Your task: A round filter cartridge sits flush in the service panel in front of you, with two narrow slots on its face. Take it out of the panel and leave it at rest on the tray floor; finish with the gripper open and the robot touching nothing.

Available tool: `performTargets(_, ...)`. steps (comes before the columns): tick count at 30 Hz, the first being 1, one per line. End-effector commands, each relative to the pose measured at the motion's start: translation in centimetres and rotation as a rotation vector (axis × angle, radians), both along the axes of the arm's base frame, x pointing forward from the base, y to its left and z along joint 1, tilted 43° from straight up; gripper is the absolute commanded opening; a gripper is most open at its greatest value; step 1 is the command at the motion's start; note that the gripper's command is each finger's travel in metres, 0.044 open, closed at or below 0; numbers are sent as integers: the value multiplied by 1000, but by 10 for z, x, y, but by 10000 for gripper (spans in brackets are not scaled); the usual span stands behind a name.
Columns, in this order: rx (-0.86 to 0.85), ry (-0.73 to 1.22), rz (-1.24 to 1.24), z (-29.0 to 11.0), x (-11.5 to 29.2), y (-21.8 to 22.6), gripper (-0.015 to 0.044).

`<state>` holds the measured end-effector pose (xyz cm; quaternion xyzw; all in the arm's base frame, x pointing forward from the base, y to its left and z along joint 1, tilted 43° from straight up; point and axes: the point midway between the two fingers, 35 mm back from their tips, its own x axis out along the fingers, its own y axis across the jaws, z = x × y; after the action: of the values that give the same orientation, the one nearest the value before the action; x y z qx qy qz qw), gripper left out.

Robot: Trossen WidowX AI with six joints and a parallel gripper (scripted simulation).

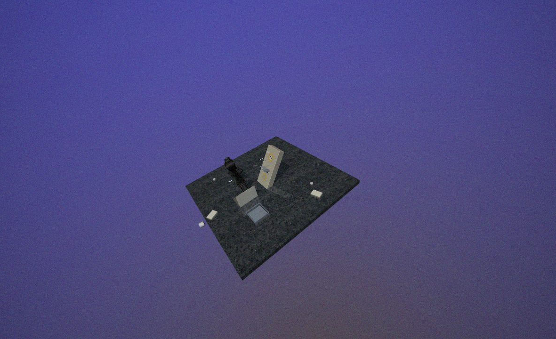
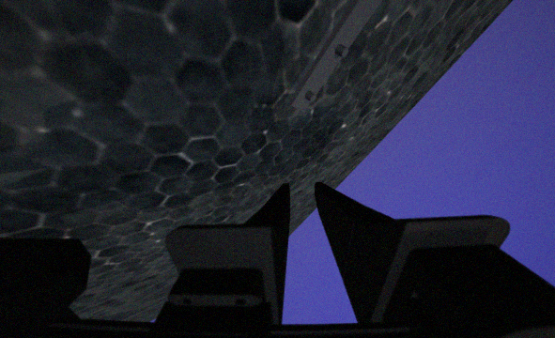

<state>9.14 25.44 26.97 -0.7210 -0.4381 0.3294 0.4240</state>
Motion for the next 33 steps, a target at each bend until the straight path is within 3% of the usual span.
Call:
performTargets(1, 11, 146, -101, 2, 34, -5, 90)
performTargets(9, 89, 482, -350, 0, 110, -39, 90)
performTargets(18, 306, 885, -651, -4, 185, -111, 90)
performTargets(26, 640, 1229, -894, -6, 227, -203, 90)
performTargets(33, 1051, 1492, -1045, -5, 237, -296, 90)
